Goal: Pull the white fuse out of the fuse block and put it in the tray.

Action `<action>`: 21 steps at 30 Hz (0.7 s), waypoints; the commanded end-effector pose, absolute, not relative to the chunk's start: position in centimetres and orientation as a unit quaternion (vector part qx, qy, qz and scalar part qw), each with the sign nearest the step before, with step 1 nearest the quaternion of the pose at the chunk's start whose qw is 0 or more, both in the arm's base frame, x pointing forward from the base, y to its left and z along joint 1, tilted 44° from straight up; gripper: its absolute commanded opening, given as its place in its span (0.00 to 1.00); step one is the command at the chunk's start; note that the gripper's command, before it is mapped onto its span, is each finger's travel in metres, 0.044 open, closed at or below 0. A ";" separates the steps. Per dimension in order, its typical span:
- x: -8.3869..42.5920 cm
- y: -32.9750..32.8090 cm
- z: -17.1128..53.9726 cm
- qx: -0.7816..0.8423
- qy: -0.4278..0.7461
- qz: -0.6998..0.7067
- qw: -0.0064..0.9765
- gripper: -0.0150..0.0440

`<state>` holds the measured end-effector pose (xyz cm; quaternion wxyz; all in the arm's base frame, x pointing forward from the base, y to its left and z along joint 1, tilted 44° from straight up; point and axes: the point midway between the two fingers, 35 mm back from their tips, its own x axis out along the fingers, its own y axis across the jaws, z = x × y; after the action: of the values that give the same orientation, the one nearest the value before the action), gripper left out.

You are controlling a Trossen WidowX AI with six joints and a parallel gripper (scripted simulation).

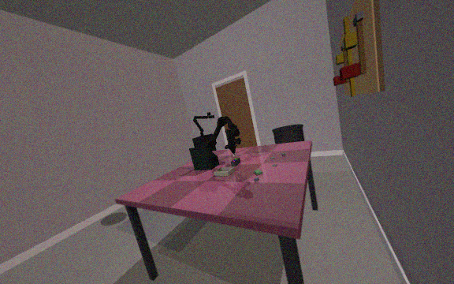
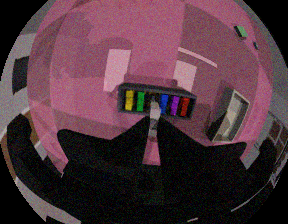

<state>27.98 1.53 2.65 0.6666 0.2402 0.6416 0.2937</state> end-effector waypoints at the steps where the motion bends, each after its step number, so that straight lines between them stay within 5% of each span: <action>1: 28.1 1.2 2.9 0.237 0.641 0.294 0.668 0.25; 21: 30.0 -6.4 -3.1 0.231 0.643 0.285 0.672 0.25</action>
<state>29.89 -5.21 -2.19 0.6716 0.2339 0.6425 0.2855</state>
